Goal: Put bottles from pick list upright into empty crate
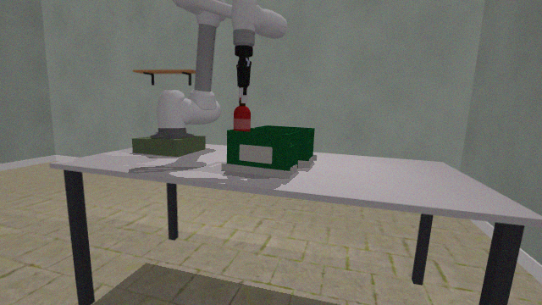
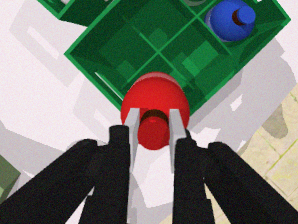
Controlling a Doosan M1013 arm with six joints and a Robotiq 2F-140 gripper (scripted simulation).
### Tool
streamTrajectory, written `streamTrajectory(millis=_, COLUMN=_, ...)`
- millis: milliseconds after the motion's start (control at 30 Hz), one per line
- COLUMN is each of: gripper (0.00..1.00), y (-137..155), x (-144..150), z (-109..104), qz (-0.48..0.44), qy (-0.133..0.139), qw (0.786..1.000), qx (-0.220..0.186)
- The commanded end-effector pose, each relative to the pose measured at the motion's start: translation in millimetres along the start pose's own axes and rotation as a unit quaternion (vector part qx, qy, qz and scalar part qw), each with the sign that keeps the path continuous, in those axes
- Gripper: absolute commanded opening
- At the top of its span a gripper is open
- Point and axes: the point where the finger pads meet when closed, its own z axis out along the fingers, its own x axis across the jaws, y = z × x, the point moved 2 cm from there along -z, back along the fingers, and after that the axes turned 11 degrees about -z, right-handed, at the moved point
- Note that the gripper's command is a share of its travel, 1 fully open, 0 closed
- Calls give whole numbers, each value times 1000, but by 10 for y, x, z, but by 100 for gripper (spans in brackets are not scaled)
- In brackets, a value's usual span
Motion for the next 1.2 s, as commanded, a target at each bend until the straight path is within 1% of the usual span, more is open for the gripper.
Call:
streamTrajectory(millis=0, gripper=0, y=30, x=11, z=-87, qz=-1, qy=2, qw=1000, qx=-2)
streamTrajectory(millis=367, gripper=0, y=30, x=10, z=-261, qz=-1, qy=2, qw=1000, qx=-2)
streamTrajectory(millis=1167, gripper=0, y=30, x=10, z=-261, qz=-1, qy=2, qw=1000, qx=-2)
